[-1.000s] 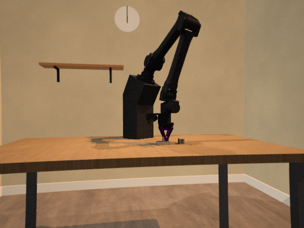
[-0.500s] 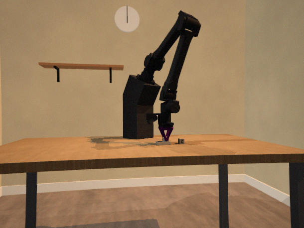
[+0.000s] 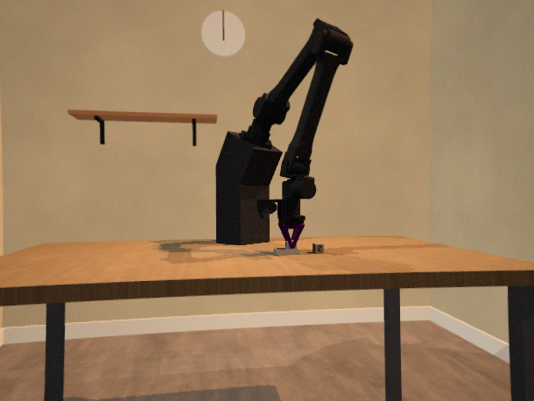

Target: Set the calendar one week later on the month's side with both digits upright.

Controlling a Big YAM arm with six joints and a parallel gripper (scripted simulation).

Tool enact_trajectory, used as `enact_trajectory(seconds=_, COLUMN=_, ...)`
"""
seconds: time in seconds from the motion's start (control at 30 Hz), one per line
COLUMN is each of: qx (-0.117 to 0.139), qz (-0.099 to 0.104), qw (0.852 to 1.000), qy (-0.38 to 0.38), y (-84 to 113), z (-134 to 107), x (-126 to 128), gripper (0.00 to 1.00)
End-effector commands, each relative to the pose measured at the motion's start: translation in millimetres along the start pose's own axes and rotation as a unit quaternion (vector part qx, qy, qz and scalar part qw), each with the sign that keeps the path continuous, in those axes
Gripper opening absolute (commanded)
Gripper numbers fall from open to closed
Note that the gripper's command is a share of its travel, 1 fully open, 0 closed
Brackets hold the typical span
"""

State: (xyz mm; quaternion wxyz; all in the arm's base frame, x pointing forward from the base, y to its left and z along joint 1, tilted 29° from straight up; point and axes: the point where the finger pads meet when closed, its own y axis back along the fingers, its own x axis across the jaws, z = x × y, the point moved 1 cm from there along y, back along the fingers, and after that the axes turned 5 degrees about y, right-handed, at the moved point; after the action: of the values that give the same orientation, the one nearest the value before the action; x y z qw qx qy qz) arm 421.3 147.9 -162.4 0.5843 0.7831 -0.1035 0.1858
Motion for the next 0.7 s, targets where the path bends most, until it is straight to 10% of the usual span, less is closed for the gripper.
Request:
enact_trajectory(seconds=0.0, qx=0.001, qz=0.007, qw=1.000, qy=0.001, y=-4.0, z=-3.4, x=5.8, gripper=0.26)
enact_trajectory(seconds=0.67, qx=0.001, qz=0.007, qw=1.000, qy=0.001, y=-4.0, z=-3.4, x=5.8, gripper=0.45)
